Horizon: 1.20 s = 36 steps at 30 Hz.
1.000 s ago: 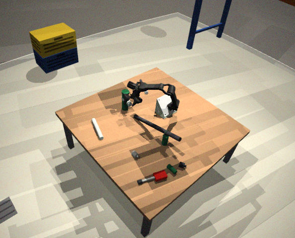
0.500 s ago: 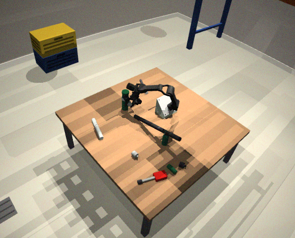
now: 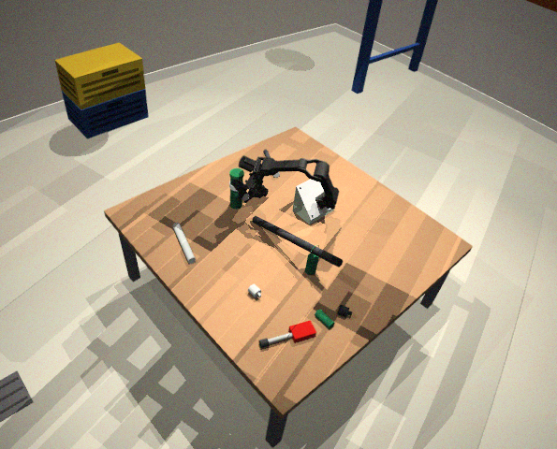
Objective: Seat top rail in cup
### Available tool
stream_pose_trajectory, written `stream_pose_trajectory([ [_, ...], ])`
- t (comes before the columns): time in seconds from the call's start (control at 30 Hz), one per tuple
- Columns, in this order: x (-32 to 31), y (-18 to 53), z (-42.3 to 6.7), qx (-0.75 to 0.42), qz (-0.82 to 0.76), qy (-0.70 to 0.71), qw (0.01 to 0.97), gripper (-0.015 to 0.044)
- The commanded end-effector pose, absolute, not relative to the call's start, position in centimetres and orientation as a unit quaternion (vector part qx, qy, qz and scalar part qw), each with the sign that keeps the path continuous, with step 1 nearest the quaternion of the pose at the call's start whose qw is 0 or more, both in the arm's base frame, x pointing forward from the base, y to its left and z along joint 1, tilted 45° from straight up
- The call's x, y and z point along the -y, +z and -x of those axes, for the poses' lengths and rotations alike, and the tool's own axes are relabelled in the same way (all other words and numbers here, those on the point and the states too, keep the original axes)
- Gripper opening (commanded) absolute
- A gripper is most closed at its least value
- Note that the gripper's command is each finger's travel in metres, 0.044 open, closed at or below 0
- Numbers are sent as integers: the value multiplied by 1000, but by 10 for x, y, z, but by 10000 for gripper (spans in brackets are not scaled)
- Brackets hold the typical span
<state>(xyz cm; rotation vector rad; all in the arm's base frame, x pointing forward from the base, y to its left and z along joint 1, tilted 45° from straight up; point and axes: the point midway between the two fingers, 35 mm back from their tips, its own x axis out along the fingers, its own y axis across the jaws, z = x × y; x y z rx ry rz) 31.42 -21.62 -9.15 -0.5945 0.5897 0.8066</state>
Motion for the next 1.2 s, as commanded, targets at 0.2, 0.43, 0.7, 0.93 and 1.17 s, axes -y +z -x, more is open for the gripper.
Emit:
stream_pose_trajectory([
  [0.2, 215, -91, -307, -252, 299, 394, 832, 0],
  [0.43, 214, -91, -304, -237, 309, 401, 829, 0],
  [0.7, 214, -91, -299, -217, 323, 411, 825, 0],
  [0.93, 213, -91, -295, -201, 333, 418, 821, 0],
  [1.17, 213, -91, -293, -194, 338, 421, 819, 0],
])
